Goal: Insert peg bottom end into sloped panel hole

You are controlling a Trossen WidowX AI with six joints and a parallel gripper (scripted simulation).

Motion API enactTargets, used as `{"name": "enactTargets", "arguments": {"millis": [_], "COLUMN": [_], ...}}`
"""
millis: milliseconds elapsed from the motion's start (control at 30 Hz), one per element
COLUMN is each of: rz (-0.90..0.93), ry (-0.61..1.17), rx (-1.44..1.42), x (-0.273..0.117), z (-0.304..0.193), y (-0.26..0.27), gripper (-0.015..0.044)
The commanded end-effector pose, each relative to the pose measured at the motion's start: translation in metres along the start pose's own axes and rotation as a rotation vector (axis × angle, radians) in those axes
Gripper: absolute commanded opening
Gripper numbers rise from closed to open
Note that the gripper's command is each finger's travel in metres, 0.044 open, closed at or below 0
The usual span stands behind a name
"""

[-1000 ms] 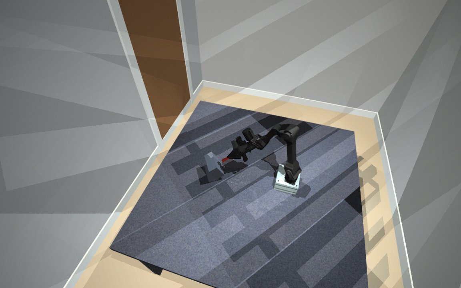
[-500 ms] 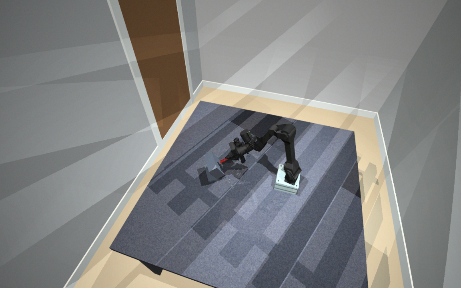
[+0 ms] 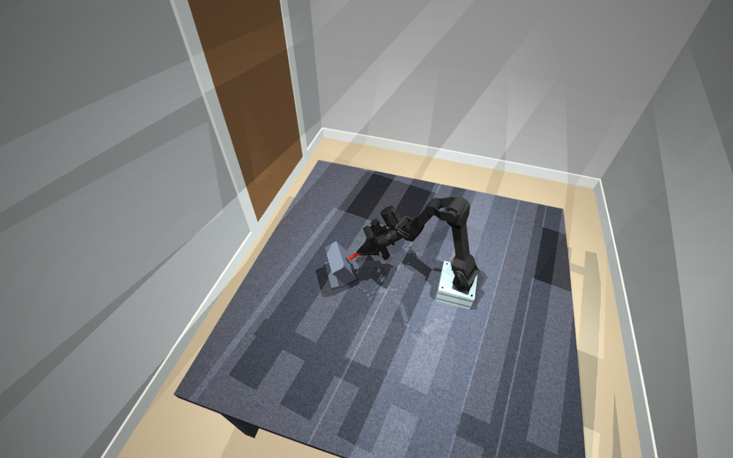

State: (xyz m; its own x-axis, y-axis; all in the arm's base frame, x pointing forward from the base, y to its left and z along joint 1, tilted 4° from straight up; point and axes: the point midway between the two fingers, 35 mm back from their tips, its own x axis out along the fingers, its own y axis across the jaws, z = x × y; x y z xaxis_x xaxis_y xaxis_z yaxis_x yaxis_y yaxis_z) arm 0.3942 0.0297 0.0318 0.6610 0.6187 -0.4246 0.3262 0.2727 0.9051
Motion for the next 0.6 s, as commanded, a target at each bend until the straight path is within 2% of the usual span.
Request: {"name": "enactTargets", "arguments": {"millis": [0, 567], "rz": [0.0, 0.0], "ry": [0.002, 0.002], "rx": [-0.001, -0.001], "x": [-0.0003, 0.0056], "z": [-0.0005, 0.0007], "y": [-0.0002, -0.0014], "gripper": [0.0, 0.0]}}
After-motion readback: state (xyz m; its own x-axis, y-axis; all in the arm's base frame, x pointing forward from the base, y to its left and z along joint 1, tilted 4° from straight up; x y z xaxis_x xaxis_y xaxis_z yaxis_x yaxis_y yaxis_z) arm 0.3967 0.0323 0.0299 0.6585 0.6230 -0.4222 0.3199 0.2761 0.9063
